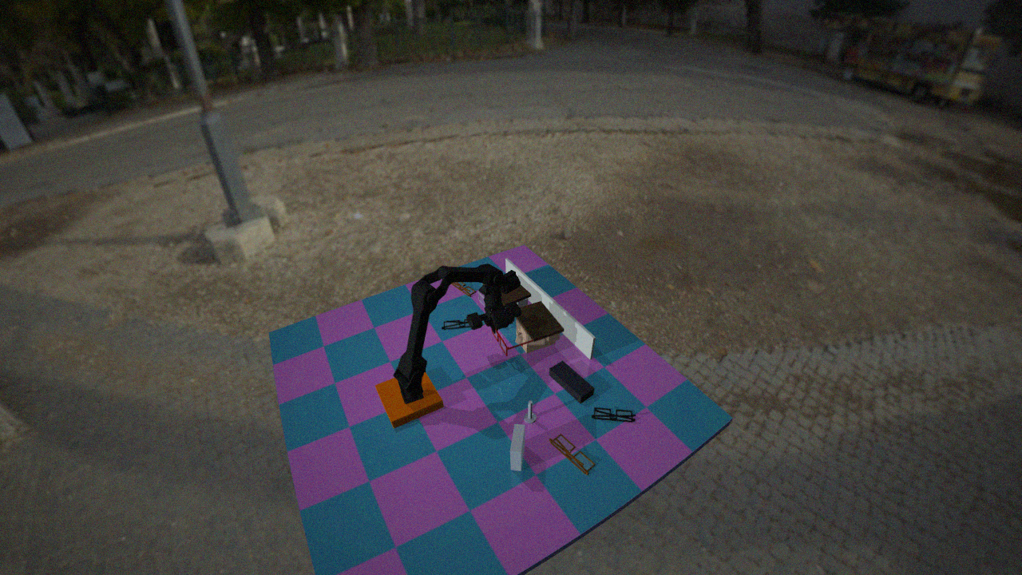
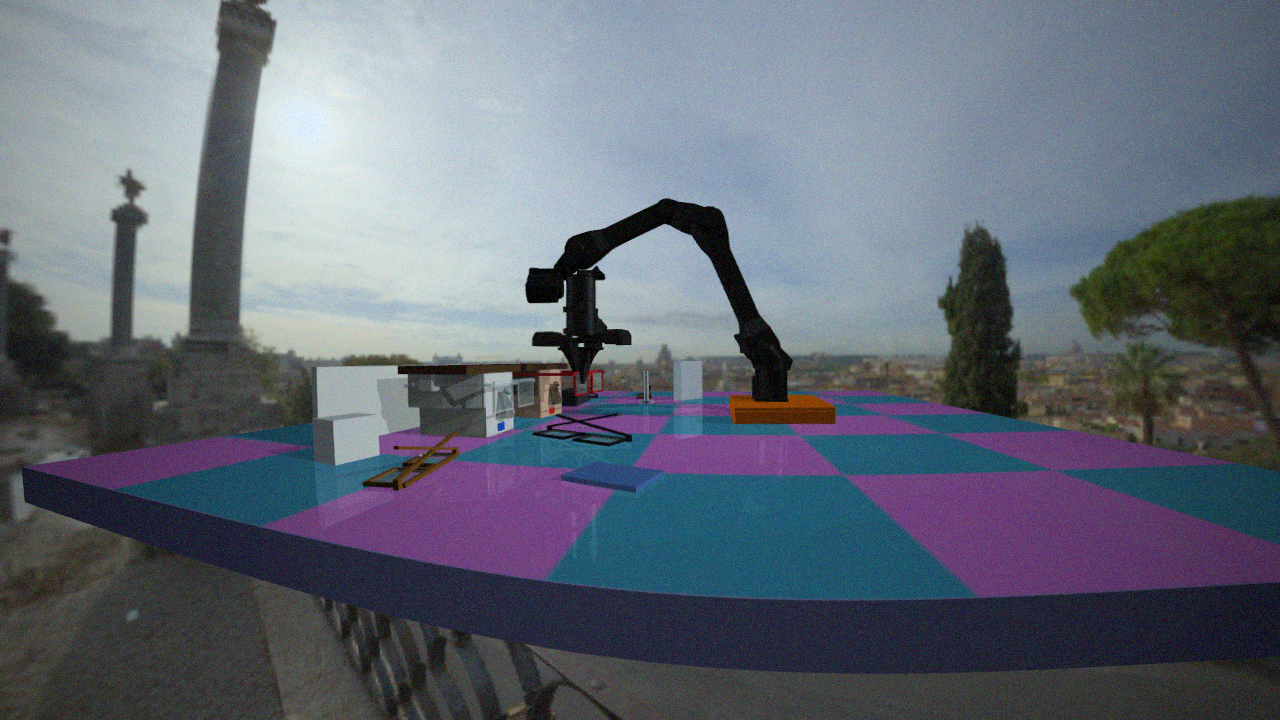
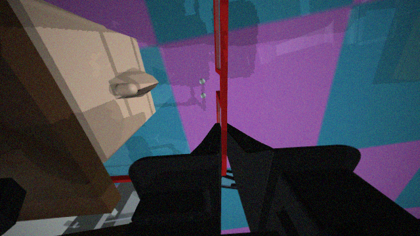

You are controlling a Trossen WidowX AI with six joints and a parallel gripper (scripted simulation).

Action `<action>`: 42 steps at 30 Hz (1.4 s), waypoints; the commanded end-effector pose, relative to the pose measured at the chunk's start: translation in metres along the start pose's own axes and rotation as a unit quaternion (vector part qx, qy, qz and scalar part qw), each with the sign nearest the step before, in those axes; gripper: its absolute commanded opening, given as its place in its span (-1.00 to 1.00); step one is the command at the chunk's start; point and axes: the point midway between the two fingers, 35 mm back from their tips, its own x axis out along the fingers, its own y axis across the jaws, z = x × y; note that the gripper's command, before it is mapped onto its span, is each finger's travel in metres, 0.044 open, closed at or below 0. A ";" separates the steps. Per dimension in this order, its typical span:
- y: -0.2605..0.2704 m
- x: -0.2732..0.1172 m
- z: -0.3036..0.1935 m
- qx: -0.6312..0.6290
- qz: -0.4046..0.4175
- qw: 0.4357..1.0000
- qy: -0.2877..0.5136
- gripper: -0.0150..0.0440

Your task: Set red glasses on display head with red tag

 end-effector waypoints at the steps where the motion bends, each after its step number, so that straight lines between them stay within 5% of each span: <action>1: 0.007 0.000 0.000 -0.002 0.001 1.000 -0.002 -0.49; 42: 0.058 0.000 0.000 -0.002 0.003 1.000 -0.002 -0.49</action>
